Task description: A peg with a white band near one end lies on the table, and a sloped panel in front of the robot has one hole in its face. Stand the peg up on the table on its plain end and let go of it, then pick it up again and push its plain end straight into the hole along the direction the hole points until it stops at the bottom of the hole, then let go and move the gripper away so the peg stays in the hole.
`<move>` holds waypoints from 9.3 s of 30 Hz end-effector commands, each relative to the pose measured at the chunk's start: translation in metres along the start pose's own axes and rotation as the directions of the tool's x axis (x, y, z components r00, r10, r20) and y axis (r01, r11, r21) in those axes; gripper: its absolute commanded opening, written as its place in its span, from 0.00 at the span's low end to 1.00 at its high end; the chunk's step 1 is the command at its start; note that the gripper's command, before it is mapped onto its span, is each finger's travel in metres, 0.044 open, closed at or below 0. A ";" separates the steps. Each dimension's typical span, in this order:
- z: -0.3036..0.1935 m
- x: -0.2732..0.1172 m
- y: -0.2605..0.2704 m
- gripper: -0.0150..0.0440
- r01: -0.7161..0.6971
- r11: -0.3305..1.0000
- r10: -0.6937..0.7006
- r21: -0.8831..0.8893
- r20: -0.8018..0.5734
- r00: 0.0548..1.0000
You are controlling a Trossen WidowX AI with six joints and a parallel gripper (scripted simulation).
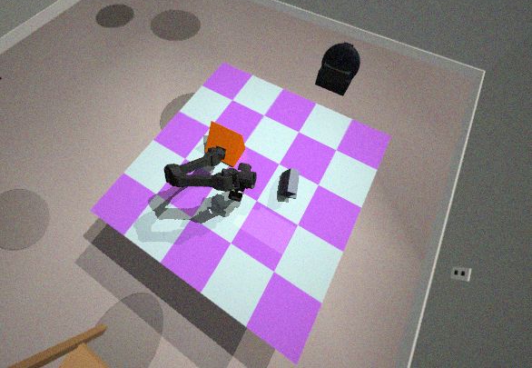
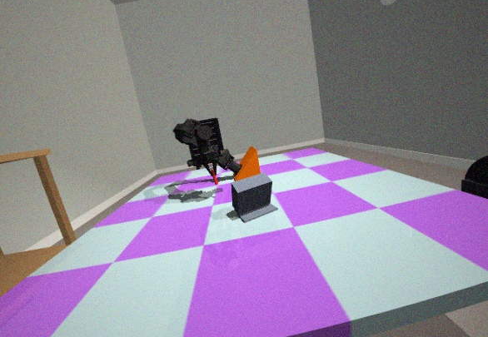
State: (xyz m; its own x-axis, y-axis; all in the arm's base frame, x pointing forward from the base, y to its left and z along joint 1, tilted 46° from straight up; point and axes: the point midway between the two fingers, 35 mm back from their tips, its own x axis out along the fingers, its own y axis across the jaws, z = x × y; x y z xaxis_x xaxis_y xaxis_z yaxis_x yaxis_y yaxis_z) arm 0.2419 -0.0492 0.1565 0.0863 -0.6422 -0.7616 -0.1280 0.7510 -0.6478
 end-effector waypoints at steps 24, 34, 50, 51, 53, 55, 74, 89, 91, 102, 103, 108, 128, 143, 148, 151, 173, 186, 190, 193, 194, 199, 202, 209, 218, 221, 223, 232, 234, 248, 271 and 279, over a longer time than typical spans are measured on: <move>0.012 0.011 0.020 0.25 -0.060 0.996 0.050 0.067 0.141 0.989; 0.017 0.015 0.027 0.25 -0.082 0.993 0.064 0.088 0.194 0.979; 0.024 0.020 0.037 0.25 -0.119 0.986 0.082 0.118 0.278 0.957; 0.025 0.020 0.038 0.25 -0.121 0.985 0.083 0.120 0.283 0.956; 0.025 0.020 0.039 0.25 -0.126 0.984 0.085 0.123 0.294 0.952; 0.026 0.021 0.040 0.25 -0.130 0.983 0.086 0.126 0.304 0.949; 0.034 0.024 0.050 0.25 -0.174 0.973 0.099 0.153 0.404 0.910; 0.039 0.025 0.057 0.25 -0.208 0.963 0.104 0.169 0.481 0.871; 0.040 0.025 0.058 0.25 -0.213 0.962 0.104 0.171 0.491 0.865; 0.043 0.025 0.063 0.25 -0.237 0.955 0.104 0.179 0.546 0.831; 0.044 0.025 0.063 0.25 -0.239 0.954 0.104 0.180 0.551 0.828; 0.045 0.025 0.065 0.25 -0.250 0.951 0.103 0.183 0.575 0.812; 0.049 0.023 0.071 0.25 -0.291 0.937 0.093 0.191 0.668 0.738; 0.051 0.021 0.074 0.25 -0.315 0.929 0.084 0.193 0.721 0.687; 0.055 0.022 0.075 0.25 -0.320 0.927 0.083 0.193 0.729 0.679; 0.058 0.023 0.075 0.25 -0.323 0.926 0.082 0.193 0.735 0.674; 0.076 0.029 0.078 0.25 -0.343 0.919 0.073 0.193 0.773 0.630; 0.085 0.033 0.079 0.25 -0.352 0.916 0.065 0.193 0.794 0.604; 0.087 0.034 0.080 0.25 -0.355 0.915 0.063 0.192 0.801 0.596; 0.089 0.036 0.080 0.25 -0.356 0.914 0.060 0.192 0.806 0.589; 0.090 0.036 0.080 0.25 -0.357 0.914 0.060 0.192 0.807 0.587; 0.091 0.037 0.080 0.25 -0.358 0.914 0.058 0.192 0.812 0.581; 0.092 0.038 0.080 0.25 -0.359 0.913 0.056 0.191 0.815 0.576; 0.095 0.041 0.081 0.25 -0.362 0.913 0.050 0.191 0.825 0.562; 0.100 0.045 0.081 0.25 -0.364 0.912 0.047 0.191 0.831 0.554; 0.103 0.047 0.081 0.25 -0.365 0.911 0.046 0.192 0.832 0.553; 0.106 0.049 0.081 0.25 -0.365 0.911 0.046 0.192 0.833 0.552; 0.116 0.056 0.082 0.25 -0.365 0.911 0.045 0.192 0.833 0.551; 0.114 0.056 0.082 0.25 -0.366 0.910 0.045 0.194 0.832 0.553; 0.111 0.055 0.082 0.25 -0.366 0.910 0.044 0.196 0.831 0.555; 0.123 0.060 0.083 0.25 -0.366 0.910 0.044 0.196 0.831 0.555; 0.127 0.062 0.083 0.25 -0.366 0.910 0.044 0.196 0.831 0.554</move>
State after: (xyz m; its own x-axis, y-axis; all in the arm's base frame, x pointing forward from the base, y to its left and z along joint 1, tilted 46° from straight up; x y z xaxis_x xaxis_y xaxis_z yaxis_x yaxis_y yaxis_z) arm 0.3590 -0.0075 0.0539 0.8620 -0.1990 -0.4663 0.0499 0.9486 -0.3126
